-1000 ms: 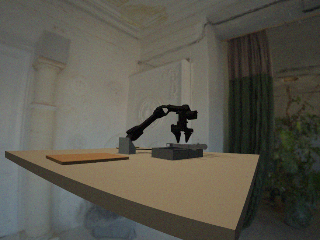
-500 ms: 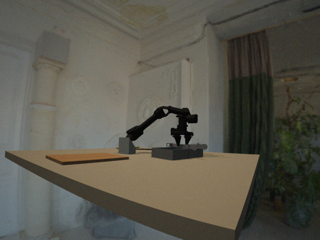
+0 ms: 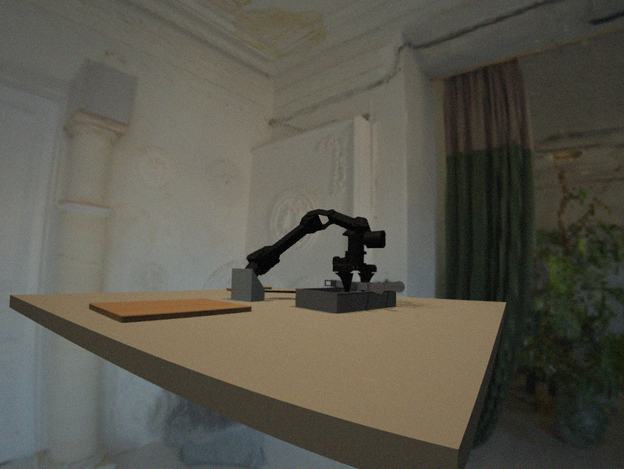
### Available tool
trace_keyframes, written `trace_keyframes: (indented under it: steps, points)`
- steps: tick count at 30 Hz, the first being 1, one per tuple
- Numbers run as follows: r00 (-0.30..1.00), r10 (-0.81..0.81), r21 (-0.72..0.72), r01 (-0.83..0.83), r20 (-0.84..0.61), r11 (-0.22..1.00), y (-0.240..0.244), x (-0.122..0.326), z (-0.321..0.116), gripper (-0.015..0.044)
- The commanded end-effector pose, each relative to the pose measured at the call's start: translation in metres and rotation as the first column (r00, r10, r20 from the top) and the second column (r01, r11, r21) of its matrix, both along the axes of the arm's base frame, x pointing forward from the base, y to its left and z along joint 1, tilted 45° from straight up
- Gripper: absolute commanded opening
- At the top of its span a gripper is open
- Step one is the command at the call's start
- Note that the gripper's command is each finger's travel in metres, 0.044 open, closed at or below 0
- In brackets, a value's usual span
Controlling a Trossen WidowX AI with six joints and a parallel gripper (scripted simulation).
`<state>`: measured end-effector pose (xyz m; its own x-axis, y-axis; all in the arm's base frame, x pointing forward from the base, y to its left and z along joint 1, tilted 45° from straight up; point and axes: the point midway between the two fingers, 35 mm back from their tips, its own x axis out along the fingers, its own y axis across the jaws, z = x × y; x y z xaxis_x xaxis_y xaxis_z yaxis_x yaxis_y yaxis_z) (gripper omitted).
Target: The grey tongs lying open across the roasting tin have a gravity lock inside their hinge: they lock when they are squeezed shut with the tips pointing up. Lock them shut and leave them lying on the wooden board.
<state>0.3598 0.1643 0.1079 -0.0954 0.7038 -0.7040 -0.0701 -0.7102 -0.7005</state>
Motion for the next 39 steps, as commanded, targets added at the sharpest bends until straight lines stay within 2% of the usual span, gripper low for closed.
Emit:
trace_keyframes:
  steps: [1,8,11,39]
  points:
    - [1.000,-0.001,-0.002,0.001,-0.001,1.000,0.0050,-0.0017,-0.0055,0.0440]
    - [1.000,0.001,-0.002,-0.001,0.000,1.000,0.0112,-0.0039,-0.0113,0.0440]
    - [1.000,0.004,0.001,-0.004,0.001,1.000,0.0090,-0.0030,-0.0082,0.0361]
    - [1.000,0.004,0.001,-0.004,0.001,1.000,0.0090,-0.0030,-0.0082,0.0175]
